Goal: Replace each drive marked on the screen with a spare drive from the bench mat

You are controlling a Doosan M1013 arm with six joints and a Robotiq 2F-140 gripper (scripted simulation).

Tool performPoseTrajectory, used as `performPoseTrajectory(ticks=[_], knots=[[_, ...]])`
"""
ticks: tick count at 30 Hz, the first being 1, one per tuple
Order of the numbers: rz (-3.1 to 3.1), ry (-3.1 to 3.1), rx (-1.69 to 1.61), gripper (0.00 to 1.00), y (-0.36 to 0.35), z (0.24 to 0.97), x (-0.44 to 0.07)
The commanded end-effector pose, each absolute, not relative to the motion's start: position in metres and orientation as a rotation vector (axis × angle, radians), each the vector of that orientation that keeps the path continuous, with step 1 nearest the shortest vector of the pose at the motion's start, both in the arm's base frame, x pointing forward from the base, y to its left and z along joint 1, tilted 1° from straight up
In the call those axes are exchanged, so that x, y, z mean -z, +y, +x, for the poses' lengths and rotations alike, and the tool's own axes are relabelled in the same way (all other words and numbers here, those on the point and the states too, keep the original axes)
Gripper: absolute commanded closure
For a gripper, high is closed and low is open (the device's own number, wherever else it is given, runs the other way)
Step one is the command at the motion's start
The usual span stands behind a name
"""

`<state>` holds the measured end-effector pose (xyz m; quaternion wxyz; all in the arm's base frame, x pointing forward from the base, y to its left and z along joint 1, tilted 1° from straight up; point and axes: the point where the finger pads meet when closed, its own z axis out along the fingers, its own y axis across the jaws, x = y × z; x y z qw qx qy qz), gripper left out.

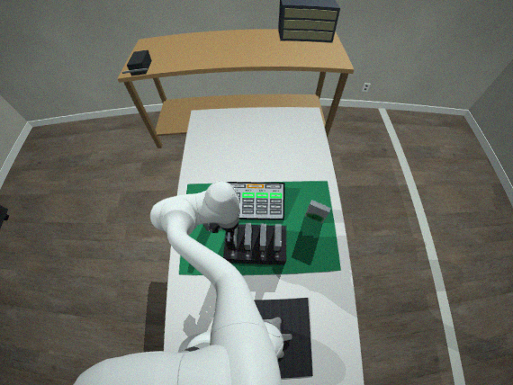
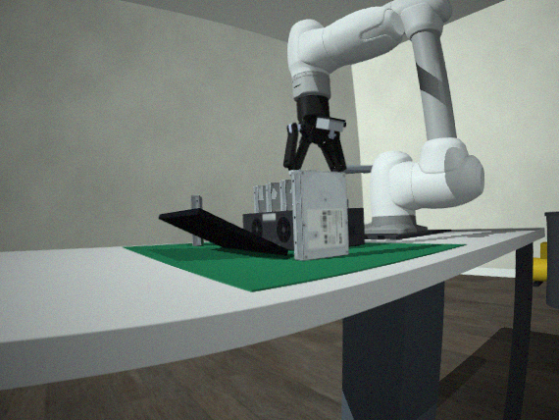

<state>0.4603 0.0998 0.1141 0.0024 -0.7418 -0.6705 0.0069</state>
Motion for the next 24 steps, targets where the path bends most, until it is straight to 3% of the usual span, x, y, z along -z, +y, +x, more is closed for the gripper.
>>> performPoseTrajectory(ticks=[1,24], knots=[[-2.327,-2.103,-0.020,0.27,0.0999,0.4606,-0.1145],[-2.327,-2.103,-0.020,0.29,0.0999,0.4607,-0.1165]])
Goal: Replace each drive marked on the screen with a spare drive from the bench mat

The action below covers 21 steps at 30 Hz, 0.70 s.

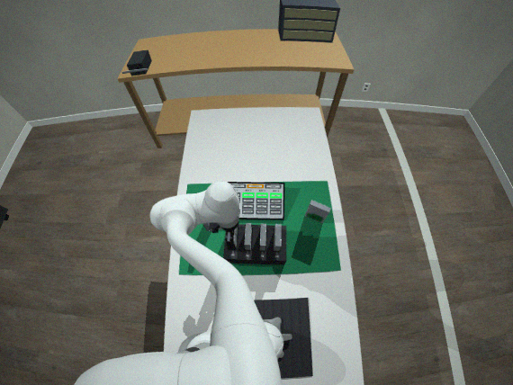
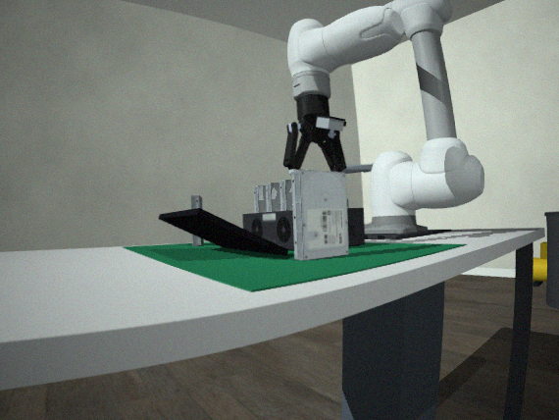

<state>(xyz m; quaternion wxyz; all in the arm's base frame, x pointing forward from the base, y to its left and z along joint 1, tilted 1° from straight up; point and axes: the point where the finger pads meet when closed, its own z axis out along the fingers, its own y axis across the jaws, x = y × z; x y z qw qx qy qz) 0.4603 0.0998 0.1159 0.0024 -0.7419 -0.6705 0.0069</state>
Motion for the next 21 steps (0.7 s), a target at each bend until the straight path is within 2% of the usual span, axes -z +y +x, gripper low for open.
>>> performPoseTrajectory(ticks=[1,12,13,21], knots=[[-2.327,-2.103,-0.020,0.29,0.0999,0.4607,-0.1167],[-2.327,-2.103,-0.020,0.30,0.0999,0.4607,-0.1175],[-2.327,-2.103,-0.020,0.90,0.0999,0.4607,-0.1175],[-2.327,-2.103,-0.020,0.90,0.0999,0.4607,-0.1175]])
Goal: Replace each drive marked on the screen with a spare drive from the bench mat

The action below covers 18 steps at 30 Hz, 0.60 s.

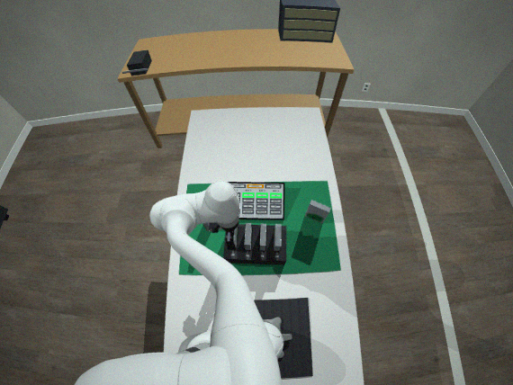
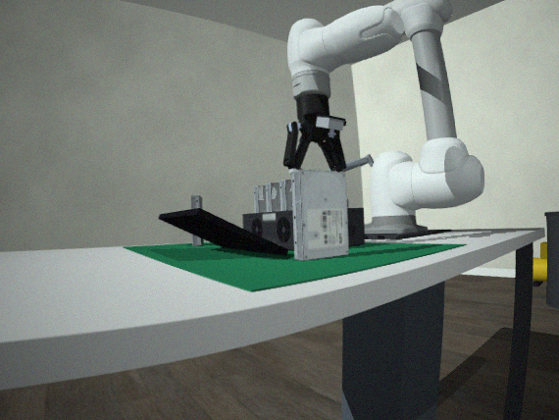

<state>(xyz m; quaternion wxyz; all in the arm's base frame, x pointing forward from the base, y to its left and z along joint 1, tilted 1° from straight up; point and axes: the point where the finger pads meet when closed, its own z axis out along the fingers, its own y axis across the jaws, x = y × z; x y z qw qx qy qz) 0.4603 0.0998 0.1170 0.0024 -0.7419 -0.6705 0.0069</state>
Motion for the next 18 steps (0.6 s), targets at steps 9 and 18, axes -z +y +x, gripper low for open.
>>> performPoseTrajectory(ticks=[9,18], knots=[[-2.327,-2.103,-0.020,0.90,0.0999,0.4607,-0.1176],[-2.327,-2.103,-0.020,0.90,0.1000,0.4607,-0.1210]])
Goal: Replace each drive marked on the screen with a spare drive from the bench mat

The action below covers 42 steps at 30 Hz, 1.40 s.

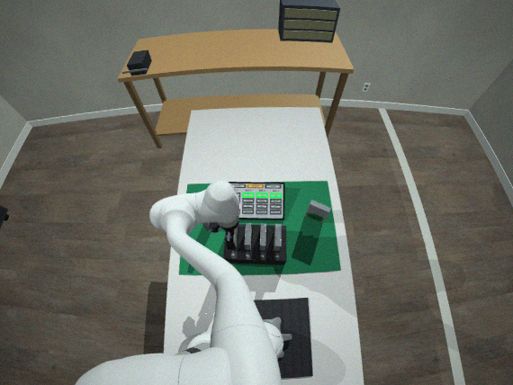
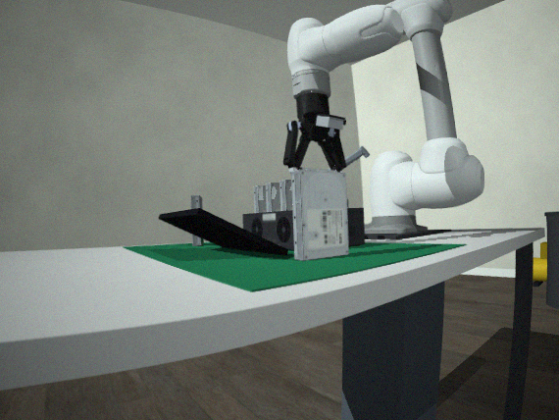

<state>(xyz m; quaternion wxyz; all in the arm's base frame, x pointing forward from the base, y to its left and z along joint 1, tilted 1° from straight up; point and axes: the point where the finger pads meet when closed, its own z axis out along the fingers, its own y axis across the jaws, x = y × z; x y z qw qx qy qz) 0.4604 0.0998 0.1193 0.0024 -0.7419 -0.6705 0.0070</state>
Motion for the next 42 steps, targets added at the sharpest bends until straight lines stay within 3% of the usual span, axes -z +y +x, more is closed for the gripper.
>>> performPoseTrajectory(ticks=[1,42], knots=[[-2.327,-2.103,-0.020,0.90,0.100,0.461,-0.122],[-2.327,-2.103,-0.020,0.90,0.100,0.462,-0.207]])
